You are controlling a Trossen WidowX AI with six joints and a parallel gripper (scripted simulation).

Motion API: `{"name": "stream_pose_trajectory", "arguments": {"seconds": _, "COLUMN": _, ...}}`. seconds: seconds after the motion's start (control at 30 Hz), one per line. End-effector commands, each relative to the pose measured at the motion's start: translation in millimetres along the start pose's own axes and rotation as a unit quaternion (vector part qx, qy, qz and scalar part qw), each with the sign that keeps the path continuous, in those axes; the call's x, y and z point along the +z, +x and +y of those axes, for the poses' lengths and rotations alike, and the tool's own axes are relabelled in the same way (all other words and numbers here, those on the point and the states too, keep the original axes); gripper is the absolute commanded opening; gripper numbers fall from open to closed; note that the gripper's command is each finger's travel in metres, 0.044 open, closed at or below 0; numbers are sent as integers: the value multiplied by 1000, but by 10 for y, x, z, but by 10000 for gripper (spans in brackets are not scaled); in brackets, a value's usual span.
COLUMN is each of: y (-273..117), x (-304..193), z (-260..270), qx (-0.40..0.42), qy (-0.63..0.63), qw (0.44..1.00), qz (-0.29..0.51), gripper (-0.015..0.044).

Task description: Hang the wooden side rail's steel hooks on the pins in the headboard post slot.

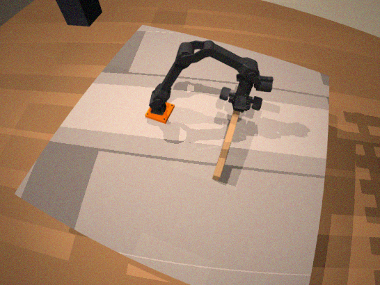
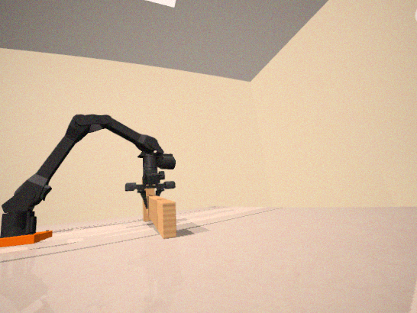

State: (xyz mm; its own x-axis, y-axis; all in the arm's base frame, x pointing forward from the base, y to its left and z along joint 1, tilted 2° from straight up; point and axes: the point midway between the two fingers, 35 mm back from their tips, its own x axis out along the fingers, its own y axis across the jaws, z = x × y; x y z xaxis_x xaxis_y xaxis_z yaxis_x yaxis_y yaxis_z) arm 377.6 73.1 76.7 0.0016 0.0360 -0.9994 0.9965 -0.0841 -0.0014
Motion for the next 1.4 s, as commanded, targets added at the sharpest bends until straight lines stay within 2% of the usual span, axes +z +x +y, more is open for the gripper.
{"name": "stream_pose_trajectory", "arguments": {"seconds": 0.0, "y": -28, "x": -21, "z": 22, "qx": 6, "qy": 1, "qw": 1000, "qz": 3, "gripper": 0}}
{"name": "stream_pose_trajectory", "arguments": {"seconds": 1.37, "y": 3, "x": -51, "z": -5, "qx": 6, "qy": 1, "qw": 1000, "qz": 3, "gripper": 0}}
